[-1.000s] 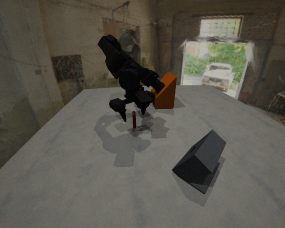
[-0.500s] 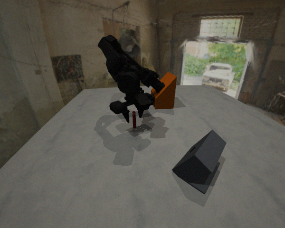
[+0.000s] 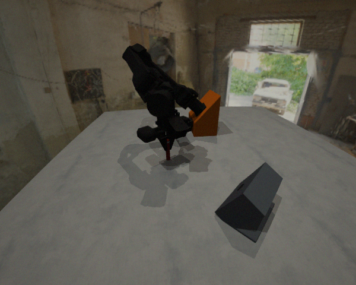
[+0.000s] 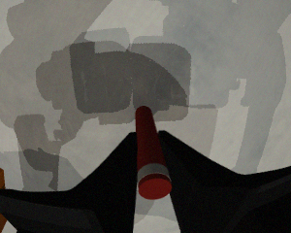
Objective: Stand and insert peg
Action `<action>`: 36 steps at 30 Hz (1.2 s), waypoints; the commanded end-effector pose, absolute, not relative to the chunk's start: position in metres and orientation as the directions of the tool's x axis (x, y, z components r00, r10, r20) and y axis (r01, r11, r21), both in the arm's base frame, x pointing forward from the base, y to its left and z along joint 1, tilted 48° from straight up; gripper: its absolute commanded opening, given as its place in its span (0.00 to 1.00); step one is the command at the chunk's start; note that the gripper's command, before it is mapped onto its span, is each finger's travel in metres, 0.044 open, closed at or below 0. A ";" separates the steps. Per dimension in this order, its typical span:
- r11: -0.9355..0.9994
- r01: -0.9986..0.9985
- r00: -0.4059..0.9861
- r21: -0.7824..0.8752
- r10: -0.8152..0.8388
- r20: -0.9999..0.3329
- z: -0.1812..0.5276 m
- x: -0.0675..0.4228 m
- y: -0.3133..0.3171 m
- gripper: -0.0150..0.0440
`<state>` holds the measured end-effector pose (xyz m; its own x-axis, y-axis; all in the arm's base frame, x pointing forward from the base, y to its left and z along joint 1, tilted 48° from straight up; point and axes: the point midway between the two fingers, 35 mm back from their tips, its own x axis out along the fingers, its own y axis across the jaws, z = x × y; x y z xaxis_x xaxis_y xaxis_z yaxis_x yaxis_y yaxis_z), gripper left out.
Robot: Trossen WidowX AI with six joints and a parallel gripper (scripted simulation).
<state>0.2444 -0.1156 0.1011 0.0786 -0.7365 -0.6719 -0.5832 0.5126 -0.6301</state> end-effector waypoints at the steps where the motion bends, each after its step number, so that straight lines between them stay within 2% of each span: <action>1: 0.514 -0.582 0.077 -0.630 -0.736 -0.672 0.102 0.244 -0.115 0.25; 25: 0.513 -0.584 0.077 -0.629 -0.736 -0.672 0.152 0.242 -0.055 0.25; 36: 0.575 -0.556 0.083 -0.600 -0.680 -0.729 0.138 0.246 -0.053 0.25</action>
<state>0.2452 -0.0538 0.1438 0.0857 -0.7008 -0.7082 -0.5595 0.5543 -0.6162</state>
